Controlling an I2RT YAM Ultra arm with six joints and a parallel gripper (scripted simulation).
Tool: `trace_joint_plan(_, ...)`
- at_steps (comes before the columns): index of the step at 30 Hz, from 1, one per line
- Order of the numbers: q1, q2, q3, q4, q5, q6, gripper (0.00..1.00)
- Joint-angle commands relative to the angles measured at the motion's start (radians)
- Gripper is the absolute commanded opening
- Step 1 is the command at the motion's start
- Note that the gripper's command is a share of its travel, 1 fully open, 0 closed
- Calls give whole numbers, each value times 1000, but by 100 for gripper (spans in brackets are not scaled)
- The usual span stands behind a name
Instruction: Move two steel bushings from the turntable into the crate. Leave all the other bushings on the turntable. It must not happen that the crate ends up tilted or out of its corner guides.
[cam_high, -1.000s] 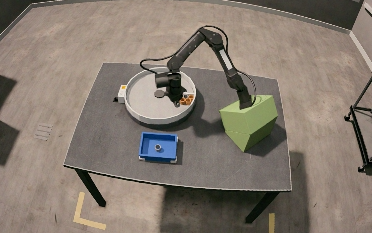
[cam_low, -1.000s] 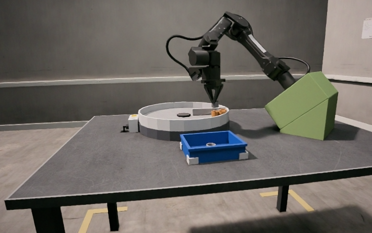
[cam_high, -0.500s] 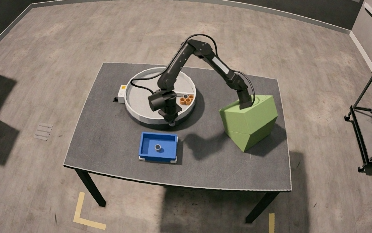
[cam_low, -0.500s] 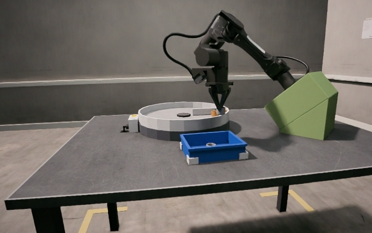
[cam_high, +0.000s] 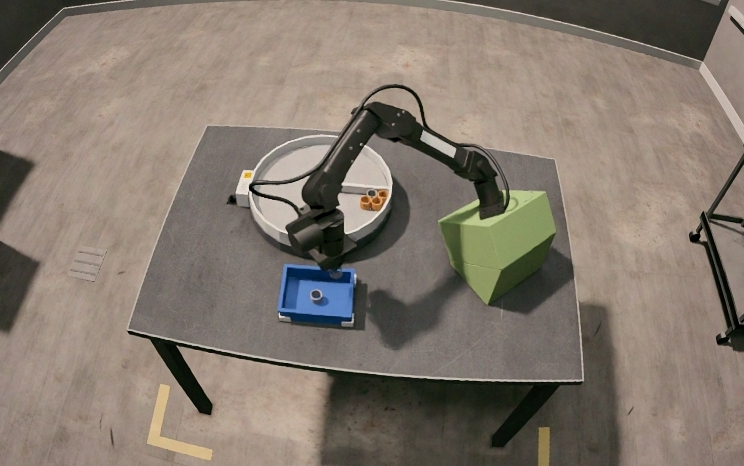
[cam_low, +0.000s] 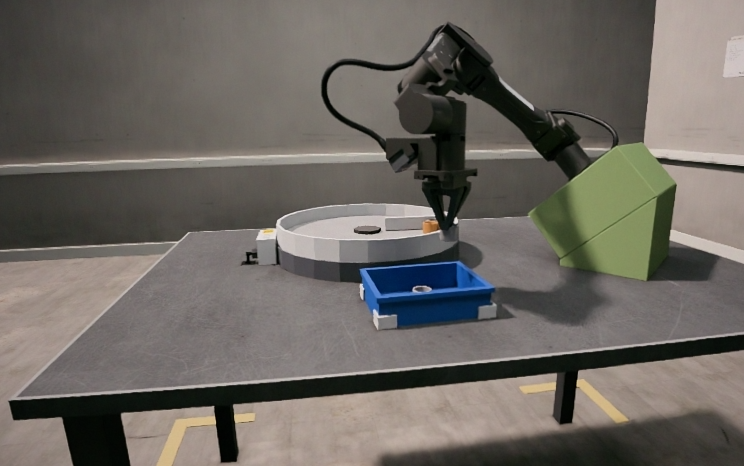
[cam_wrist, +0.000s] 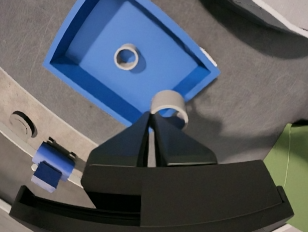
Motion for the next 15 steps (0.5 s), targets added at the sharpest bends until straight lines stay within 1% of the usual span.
trace_joint_plan(1, 30, 20, 58, -68, 9, 34, 0)
trace_joint_plan(5, 39, 56, 106, -89, 7, 47, 0)
trace_joint_plan(9, 44, 79, 137, -104, 5, 55, 0)
trace_joint_plan(13, 46, 89, 152, -112, 5, 59, 0)
trace_joint_plan(15, 46, 72, 155, -114, 4, 60, 0)
